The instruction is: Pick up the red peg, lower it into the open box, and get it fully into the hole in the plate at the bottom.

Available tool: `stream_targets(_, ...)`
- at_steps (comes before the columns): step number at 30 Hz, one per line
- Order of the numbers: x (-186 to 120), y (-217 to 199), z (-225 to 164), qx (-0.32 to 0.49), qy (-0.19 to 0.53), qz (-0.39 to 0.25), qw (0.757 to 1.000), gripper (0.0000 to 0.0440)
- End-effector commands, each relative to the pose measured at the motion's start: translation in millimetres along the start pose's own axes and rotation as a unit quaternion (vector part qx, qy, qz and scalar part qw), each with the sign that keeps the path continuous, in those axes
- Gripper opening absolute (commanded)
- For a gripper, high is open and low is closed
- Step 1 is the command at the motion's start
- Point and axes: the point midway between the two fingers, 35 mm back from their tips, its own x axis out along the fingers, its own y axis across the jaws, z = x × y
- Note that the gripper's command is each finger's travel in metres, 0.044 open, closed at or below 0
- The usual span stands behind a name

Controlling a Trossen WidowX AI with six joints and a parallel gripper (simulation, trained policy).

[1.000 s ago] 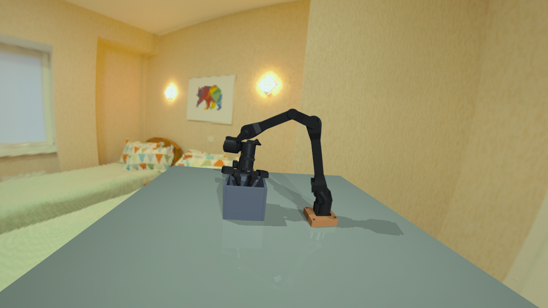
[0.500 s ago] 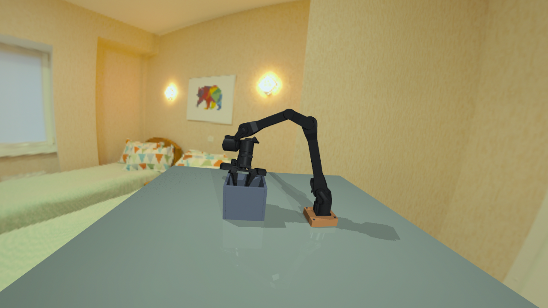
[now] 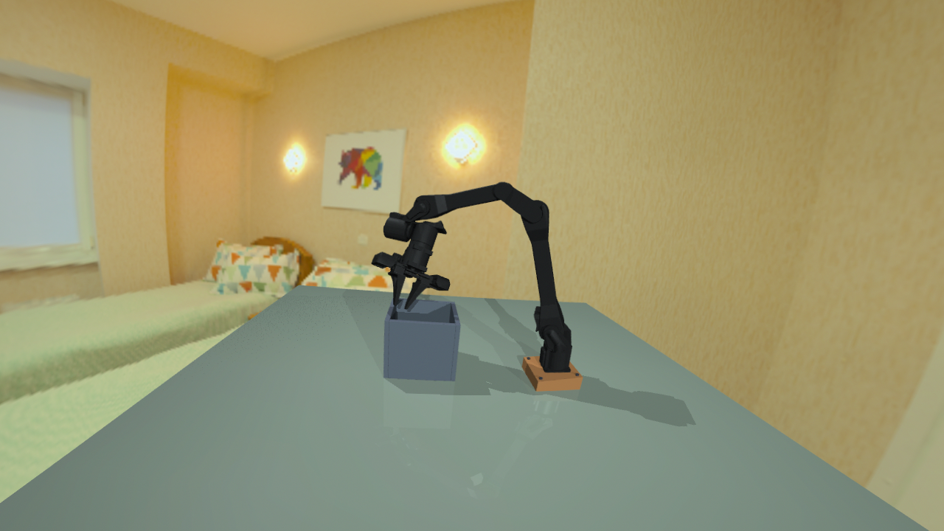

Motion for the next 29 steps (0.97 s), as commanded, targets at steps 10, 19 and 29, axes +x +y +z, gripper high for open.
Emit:
stream_targets(10,9.7,9.2,17.1,-0.029,0.029,0.028,0.999,0.0125)
stream_targets(19,10.4,15.3,28.0,-0.056,0.036,0.049,0.997,0.0126)
stream_targets(29,8.9,21.3,37.9,-0.094,0.035,0.068,0.993,0.0128)
